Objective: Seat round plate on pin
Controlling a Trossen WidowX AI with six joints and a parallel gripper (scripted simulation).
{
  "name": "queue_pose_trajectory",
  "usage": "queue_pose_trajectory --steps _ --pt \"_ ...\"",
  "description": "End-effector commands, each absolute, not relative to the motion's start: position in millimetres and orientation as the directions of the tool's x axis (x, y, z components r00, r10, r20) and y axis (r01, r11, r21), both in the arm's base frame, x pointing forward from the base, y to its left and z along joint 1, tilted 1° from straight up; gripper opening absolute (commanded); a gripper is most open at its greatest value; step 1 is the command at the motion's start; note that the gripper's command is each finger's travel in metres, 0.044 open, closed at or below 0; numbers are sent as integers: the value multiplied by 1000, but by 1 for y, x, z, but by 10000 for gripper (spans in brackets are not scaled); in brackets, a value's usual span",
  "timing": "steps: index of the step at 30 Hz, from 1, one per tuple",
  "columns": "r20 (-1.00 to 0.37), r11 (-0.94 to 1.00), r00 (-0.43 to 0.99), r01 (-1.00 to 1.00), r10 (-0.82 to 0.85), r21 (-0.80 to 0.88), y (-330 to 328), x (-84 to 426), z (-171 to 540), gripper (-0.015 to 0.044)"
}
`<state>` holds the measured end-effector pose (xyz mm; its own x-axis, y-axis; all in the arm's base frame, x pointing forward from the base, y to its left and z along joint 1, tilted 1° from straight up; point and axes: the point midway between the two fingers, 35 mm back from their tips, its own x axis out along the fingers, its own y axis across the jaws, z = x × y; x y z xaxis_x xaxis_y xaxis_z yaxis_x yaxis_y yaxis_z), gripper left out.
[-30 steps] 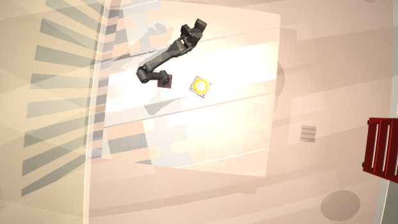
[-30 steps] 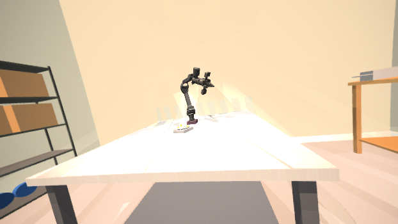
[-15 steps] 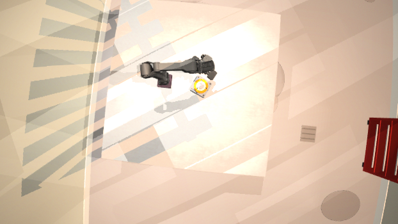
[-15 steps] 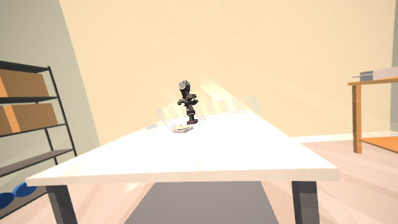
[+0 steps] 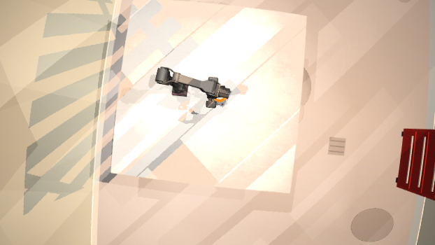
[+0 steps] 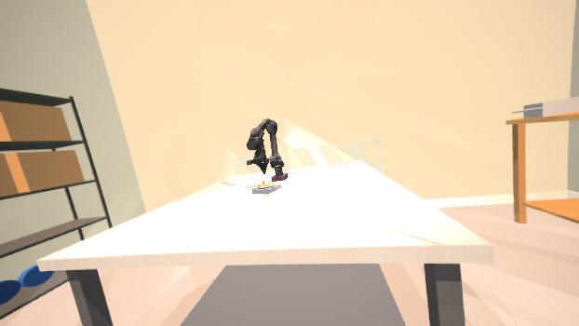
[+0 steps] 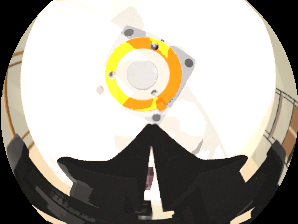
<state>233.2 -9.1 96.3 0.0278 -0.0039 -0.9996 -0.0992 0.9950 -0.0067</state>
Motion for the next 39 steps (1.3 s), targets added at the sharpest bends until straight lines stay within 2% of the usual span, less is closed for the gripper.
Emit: queue_pose_trajectory --steps 1,14,39 --pt "-1000 997 11 -73 -13 -14 -10 229 94 0" --pt "-1000 997 11 -73 -13 -14 -10 229 47 0" --pt "-1000 997 13 -73 -15 -16 -35 247 46 0"
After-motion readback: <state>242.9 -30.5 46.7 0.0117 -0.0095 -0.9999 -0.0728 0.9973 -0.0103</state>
